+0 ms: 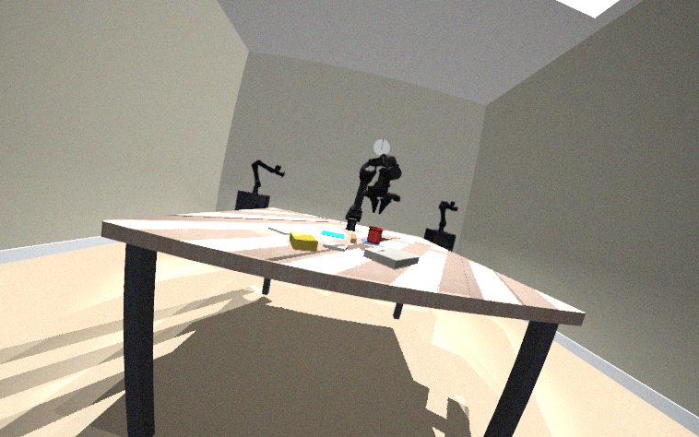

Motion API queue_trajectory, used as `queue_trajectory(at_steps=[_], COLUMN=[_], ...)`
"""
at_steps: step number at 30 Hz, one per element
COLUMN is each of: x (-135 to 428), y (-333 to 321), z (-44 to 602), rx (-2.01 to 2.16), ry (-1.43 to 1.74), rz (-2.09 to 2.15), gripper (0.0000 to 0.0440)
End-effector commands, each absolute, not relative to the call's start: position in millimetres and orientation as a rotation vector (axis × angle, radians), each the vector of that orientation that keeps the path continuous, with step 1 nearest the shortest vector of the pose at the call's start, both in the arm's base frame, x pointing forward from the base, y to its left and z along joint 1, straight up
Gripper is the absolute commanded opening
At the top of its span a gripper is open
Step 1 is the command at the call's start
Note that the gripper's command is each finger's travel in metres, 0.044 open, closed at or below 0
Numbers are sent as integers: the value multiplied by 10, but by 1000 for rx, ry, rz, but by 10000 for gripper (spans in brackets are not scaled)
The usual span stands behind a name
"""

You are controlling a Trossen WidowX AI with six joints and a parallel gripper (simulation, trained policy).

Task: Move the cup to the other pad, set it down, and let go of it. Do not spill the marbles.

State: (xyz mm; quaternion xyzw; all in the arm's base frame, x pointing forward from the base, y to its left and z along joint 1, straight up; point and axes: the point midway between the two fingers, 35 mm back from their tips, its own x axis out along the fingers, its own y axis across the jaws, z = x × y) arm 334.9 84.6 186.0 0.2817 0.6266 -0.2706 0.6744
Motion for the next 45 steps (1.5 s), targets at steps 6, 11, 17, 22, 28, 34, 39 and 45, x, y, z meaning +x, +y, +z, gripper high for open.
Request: queue_trajectory(at_steps=[6, 11, 17, 22, 28, 34, 39, 45], x=[3263, 3236, 3211, 3193, 3170, 3146, 3147, 3144], y=[807, 801, 801, 800, 800, 805, 789, 776], z=[1570, 1417, 1230, 1069, 850, 621, 539, 581], rx=[590, 572, 550, 529, 498, 462, 435, 429], ry=[1472, 1492, 1512, 1528, 1549, 1575, 1577, 1566], rz=[-704, -738, -765, -773, -767, -738, -704, -685], gripper=[168, 175, 179, 180, 180, 168, 46, 0])
